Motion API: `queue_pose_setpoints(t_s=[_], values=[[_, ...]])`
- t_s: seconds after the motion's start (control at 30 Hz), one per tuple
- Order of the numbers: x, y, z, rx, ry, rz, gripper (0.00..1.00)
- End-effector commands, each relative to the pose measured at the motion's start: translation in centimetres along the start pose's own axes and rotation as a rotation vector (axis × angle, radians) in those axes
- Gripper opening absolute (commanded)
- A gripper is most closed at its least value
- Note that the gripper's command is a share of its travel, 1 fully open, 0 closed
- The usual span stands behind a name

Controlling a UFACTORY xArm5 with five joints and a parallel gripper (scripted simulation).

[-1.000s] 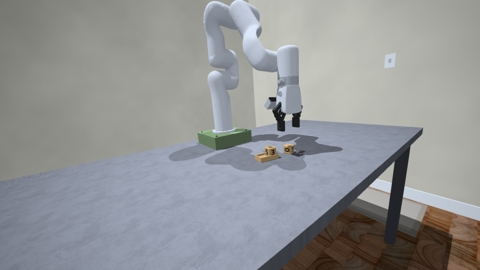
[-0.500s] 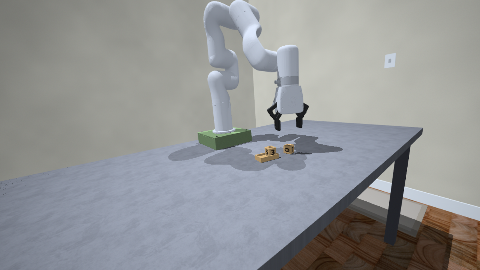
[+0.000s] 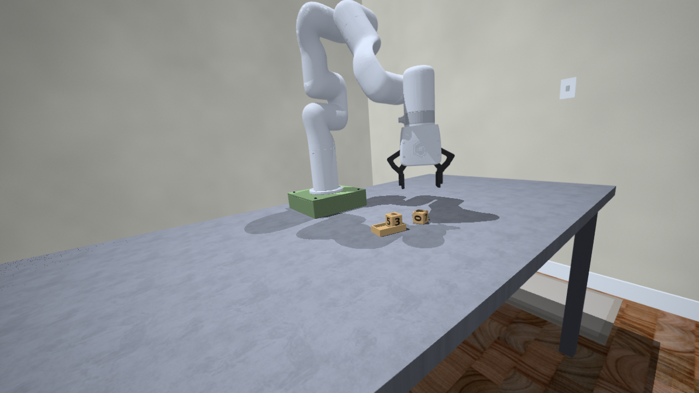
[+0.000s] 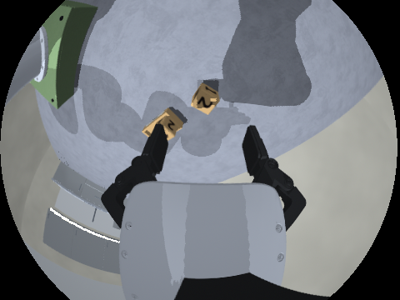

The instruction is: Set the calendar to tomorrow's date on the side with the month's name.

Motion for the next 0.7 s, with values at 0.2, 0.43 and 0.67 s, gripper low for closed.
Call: queue_pose_setpoints(t_s=[0.2, 0.43, 0.67], values=[[0.06, -0.13, -0.04, -0.001, 0.317, -0.003, 1.0], [0.03, -0.15, -0.04, -0.001, 0.523, -0.003, 1.0], [0.01, -0.17, -0.03, -0.001, 0.731, -0.004, 1.0]])
Point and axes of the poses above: the point where the finger pads meet when closed, its own y axis out along the fingers, its own x axis across the jaws, z = x × y, the point moved 7 cm from there along -y, back along the fingers, and after that the axes turned 2 degrees about y, right-handed, at the moved point
